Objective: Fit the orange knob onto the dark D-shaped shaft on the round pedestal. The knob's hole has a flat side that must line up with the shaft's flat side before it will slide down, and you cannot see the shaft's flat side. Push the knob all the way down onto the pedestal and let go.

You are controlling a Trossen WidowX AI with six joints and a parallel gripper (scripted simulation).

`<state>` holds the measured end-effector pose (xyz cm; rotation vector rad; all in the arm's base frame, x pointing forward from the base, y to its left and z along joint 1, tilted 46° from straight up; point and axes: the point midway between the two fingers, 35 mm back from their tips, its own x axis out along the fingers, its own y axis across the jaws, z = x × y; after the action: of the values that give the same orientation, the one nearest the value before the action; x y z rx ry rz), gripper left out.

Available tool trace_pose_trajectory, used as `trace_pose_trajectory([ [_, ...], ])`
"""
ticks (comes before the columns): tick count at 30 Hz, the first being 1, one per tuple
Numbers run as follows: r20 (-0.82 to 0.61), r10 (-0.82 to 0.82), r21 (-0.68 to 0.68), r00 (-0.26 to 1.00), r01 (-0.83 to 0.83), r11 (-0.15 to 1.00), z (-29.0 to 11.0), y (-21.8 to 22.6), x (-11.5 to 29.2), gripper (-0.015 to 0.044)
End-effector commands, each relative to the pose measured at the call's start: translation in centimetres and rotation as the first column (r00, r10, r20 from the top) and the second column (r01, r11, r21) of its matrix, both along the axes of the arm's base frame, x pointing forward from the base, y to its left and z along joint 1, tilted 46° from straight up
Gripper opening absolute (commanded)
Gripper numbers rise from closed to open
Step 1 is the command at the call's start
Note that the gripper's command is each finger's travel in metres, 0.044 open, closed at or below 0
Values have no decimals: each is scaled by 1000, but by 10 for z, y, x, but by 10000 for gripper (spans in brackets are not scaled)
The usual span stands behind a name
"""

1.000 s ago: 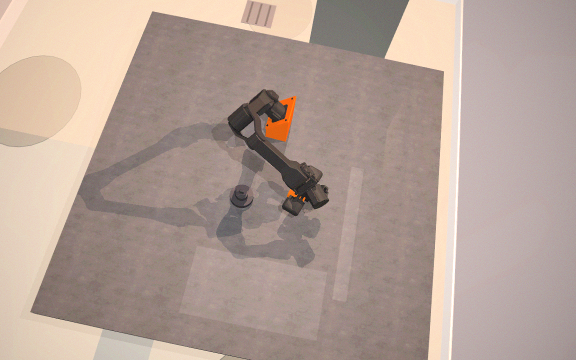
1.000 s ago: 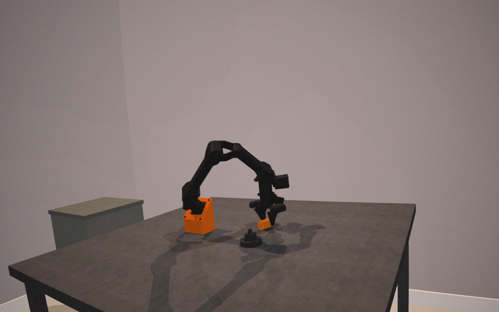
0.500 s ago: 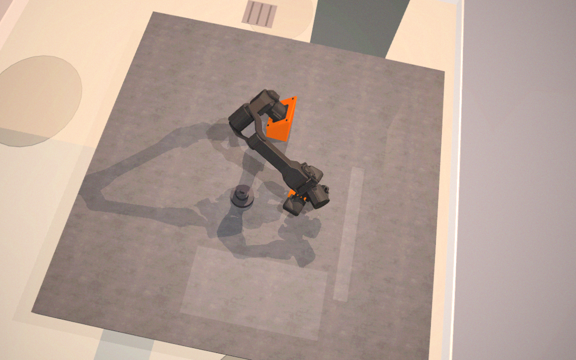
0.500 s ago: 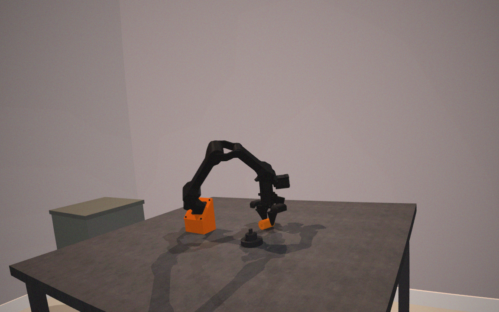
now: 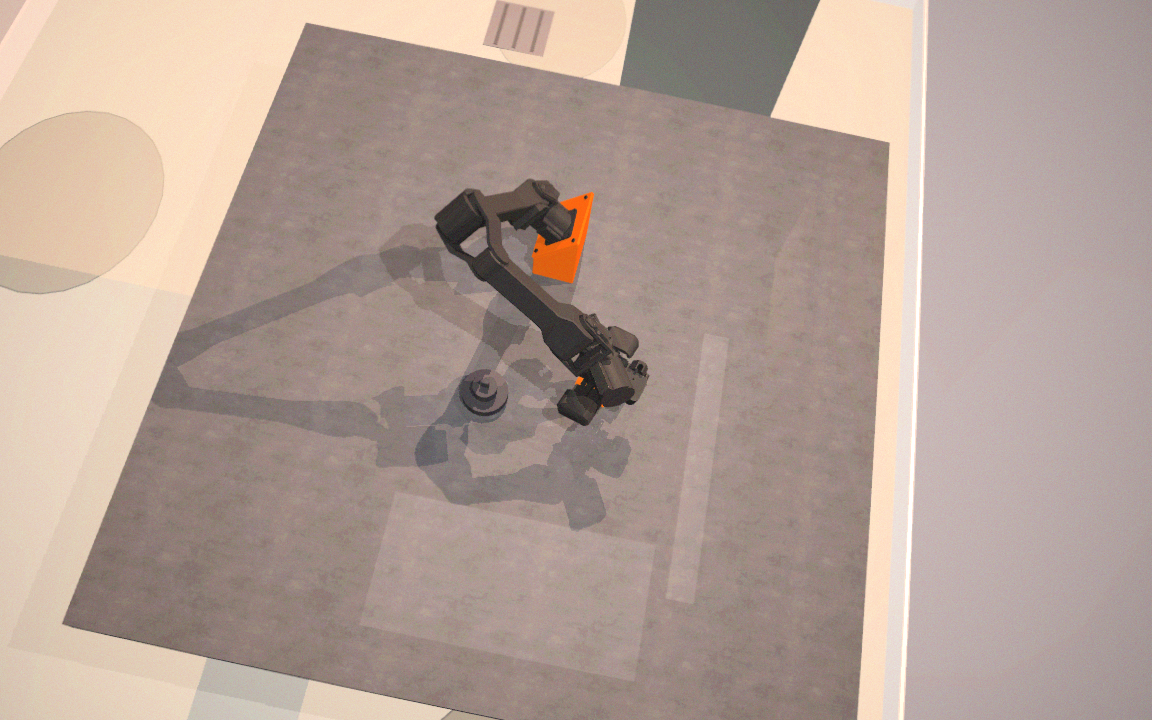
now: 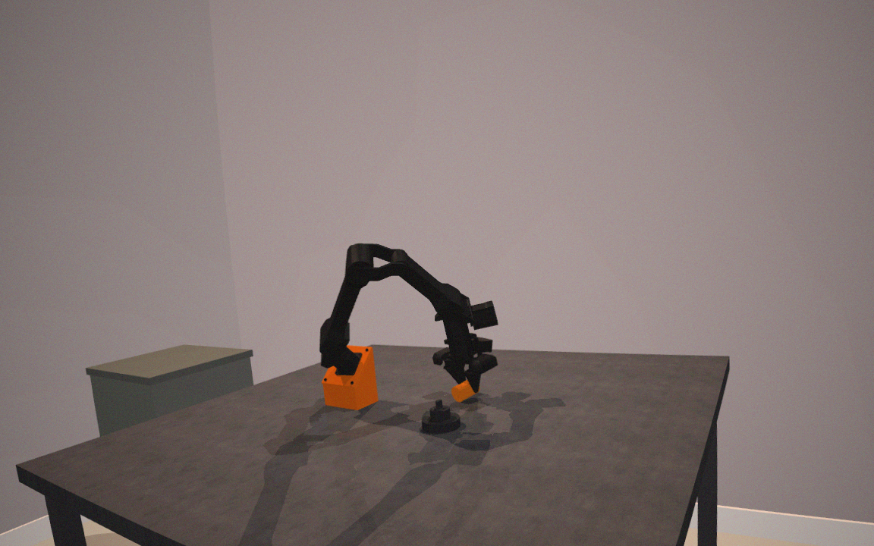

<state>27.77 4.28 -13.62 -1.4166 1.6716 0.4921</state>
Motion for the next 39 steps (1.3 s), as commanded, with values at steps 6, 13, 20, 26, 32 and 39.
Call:
trace_pose_trajectory([
  [6, 37, 34, 135, 999, -38, 990, 9, -2, -3, 179],
  [13, 68, 52, 228, 996, -66, 971, 14, -4, -6, 179],
  [20, 100, 66, 317, 993, -95, 944, 20, -7, -8, 179],
  [26, 128, 76, 390, 989, -121, 913, 24, -10, -10, 179],
  [32, 157, 84, 460, 984, -148, 876, 29, -13, -12, 179],
  [39, 191, 89, 535, 978, -180, 826, 33, -18, -14, 179],
])
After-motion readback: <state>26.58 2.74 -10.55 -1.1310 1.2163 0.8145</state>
